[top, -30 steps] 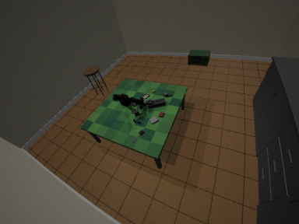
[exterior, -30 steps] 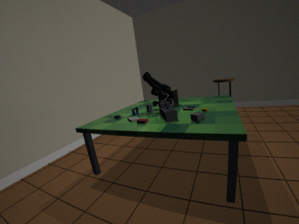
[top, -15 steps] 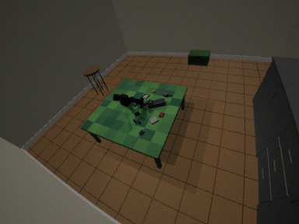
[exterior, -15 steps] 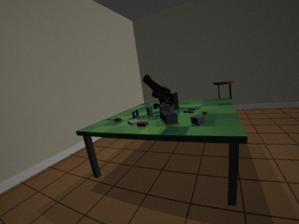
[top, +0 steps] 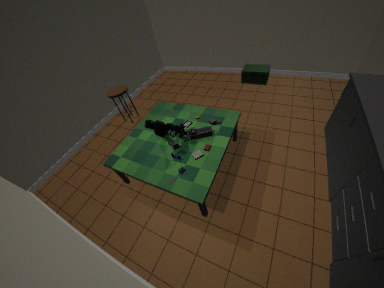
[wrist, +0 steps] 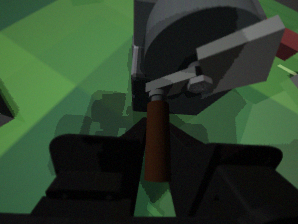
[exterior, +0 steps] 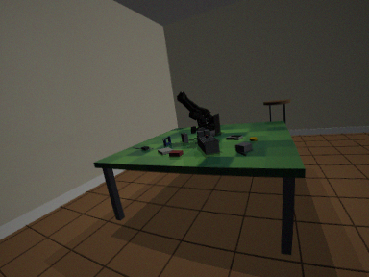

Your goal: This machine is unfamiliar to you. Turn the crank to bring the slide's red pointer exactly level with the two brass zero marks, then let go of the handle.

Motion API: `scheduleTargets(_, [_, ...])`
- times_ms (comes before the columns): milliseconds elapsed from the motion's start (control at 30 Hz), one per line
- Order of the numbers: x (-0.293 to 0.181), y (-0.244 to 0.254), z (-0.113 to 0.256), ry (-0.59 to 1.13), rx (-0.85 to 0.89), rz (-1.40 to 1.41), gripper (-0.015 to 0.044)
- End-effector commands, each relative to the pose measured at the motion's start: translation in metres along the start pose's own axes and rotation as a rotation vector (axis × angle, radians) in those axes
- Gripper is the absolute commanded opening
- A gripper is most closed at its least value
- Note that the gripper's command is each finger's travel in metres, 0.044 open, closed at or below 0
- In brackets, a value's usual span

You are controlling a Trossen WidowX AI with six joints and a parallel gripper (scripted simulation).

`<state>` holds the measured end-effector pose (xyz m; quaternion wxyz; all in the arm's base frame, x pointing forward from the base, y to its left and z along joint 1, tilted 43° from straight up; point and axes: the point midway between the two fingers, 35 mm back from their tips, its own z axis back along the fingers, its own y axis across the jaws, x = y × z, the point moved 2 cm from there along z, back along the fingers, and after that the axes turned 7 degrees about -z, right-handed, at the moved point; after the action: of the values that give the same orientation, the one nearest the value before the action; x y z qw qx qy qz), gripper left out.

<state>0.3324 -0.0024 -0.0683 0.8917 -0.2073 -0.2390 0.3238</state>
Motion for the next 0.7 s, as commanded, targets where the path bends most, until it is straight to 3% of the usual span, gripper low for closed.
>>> scheduleTargets(0, [0.004,0.006,0.006,-0.009,0.013,0.008,0.0000])
scheduleTargets(667, [0.016,0.008,0.018,-0.009,0.013,0.007,0.0000])
